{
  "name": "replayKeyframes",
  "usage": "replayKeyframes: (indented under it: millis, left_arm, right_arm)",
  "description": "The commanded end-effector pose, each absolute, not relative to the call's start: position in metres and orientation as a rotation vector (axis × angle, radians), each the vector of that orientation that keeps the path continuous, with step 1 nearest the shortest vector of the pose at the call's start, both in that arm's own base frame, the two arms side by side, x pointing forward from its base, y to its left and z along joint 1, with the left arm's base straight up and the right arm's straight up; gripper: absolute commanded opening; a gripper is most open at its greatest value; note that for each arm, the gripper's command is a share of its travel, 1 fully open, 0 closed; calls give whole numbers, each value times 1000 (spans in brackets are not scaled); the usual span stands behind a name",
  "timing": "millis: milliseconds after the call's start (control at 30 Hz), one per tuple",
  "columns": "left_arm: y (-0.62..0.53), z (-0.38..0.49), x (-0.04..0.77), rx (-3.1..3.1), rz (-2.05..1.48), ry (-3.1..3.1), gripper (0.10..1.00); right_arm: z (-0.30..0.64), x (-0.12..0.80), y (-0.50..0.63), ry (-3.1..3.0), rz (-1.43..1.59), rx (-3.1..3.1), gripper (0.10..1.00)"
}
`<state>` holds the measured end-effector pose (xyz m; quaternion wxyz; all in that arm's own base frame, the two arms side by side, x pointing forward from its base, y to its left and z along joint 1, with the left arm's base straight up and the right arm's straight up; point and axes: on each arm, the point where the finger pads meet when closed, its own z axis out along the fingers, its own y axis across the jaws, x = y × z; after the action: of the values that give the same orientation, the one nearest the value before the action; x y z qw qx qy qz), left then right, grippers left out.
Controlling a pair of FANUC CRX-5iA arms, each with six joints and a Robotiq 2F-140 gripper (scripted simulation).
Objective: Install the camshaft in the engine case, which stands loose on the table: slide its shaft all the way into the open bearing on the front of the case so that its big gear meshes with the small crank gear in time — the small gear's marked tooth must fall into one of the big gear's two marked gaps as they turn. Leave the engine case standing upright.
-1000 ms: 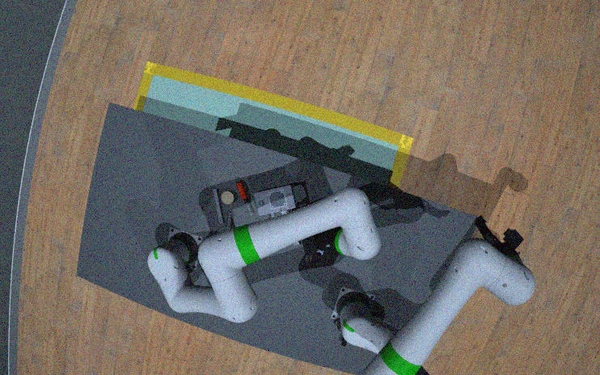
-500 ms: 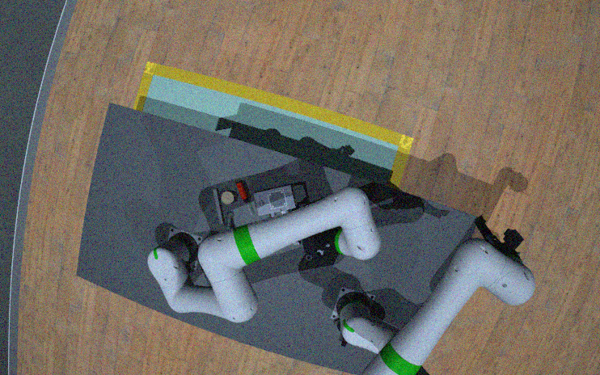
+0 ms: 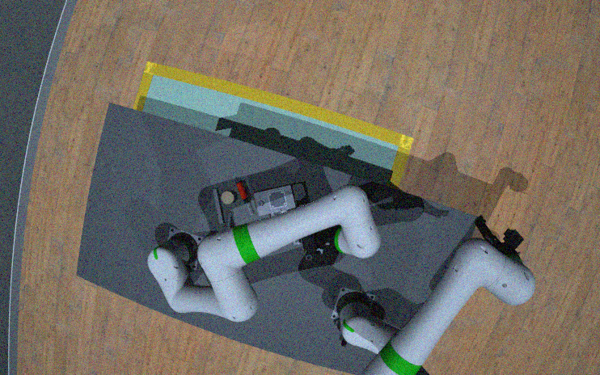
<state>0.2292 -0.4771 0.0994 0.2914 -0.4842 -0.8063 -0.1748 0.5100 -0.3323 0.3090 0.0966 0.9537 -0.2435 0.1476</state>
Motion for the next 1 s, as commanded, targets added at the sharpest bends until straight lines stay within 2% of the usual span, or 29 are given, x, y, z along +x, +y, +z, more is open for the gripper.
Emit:
replayKeyframes:
  millis: [0, 967]
  left_arm:
    - [-477, 100, 231, -1292, -465, -2151, 142]
    - [-474, 100, 235, -1292, -465, -2151, 142]
  right_arm:
    - [310, 510, -333, -721, 440, 2824, 1000]
    - [310, 510, -333, -721, 440, 2824, 1000]
